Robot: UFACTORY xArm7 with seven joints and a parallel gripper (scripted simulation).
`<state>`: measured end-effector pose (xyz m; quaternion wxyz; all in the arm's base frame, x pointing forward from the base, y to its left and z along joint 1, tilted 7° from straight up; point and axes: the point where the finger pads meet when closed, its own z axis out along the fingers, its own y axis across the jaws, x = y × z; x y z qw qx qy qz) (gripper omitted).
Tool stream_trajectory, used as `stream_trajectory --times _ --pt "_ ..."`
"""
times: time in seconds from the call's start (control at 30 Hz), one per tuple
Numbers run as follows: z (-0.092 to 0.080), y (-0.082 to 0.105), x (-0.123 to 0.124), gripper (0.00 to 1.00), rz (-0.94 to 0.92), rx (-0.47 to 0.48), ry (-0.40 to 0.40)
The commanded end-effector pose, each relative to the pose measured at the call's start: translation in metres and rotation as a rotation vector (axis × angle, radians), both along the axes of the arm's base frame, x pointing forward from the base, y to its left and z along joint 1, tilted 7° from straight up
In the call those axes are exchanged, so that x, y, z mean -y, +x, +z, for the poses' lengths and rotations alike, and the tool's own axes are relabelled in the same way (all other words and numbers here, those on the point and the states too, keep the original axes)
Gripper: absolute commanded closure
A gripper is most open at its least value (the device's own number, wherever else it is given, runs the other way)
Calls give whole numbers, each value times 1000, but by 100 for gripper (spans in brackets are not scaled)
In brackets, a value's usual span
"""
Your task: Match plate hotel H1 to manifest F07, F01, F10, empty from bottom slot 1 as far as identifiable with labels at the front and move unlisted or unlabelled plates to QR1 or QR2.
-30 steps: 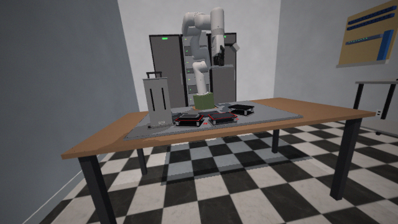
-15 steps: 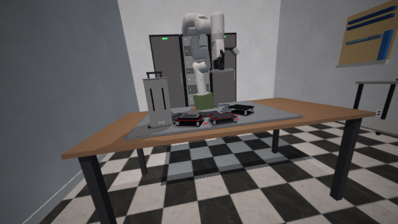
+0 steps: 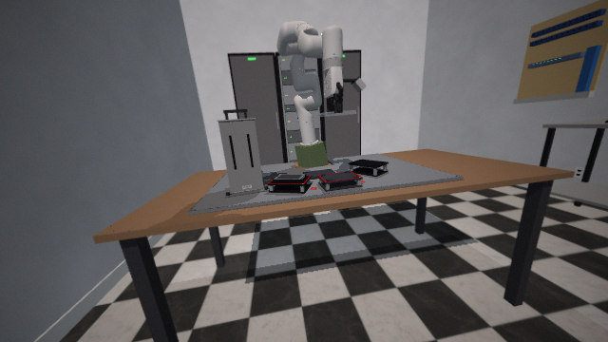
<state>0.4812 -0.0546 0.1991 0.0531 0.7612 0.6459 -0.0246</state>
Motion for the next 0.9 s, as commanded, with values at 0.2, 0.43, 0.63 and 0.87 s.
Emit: stream_trajectory --times 0.2,0.43,0.63,0.87 --pt "-10 2 1 100 1 5 -1" --pt "-22 2 3 100 1 5 -1" --pt "-32 3 4 100 1 5 -1" --pt "-40 3 5 100 1 5 -1"
